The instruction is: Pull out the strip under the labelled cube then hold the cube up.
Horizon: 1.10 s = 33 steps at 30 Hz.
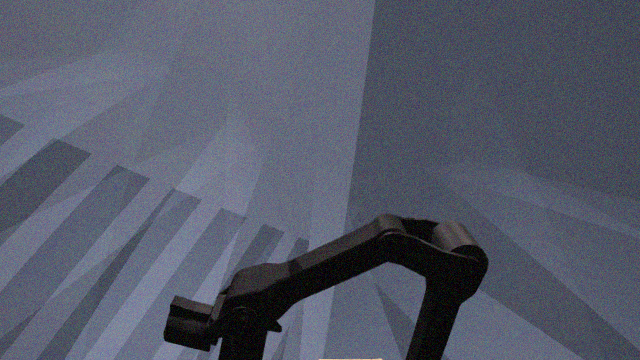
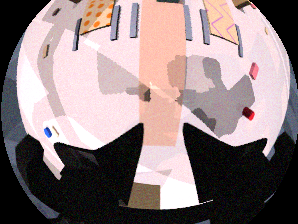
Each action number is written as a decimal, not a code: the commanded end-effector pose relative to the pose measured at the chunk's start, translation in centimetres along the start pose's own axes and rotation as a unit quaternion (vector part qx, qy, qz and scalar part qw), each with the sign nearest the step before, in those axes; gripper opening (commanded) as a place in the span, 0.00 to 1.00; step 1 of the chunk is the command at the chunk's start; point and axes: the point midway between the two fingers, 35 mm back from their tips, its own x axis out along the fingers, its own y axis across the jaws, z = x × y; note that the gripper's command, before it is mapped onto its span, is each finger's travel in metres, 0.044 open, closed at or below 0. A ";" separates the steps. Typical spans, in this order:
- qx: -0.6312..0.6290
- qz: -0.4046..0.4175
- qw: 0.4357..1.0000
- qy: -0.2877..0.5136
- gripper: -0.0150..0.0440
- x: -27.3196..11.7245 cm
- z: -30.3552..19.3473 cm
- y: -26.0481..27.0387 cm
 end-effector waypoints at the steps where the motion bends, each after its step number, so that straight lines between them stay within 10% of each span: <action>1: 0.001 0.001 1.000 -0.002 0.74 -0.2 1.5 -0.1; 7: 0.001 0.001 1.000 -0.002 1.00 -0.4 3.7 -0.3; 33: -0.001 0.001 1.000 -0.003 1.00 -1.6 13.1 -1.1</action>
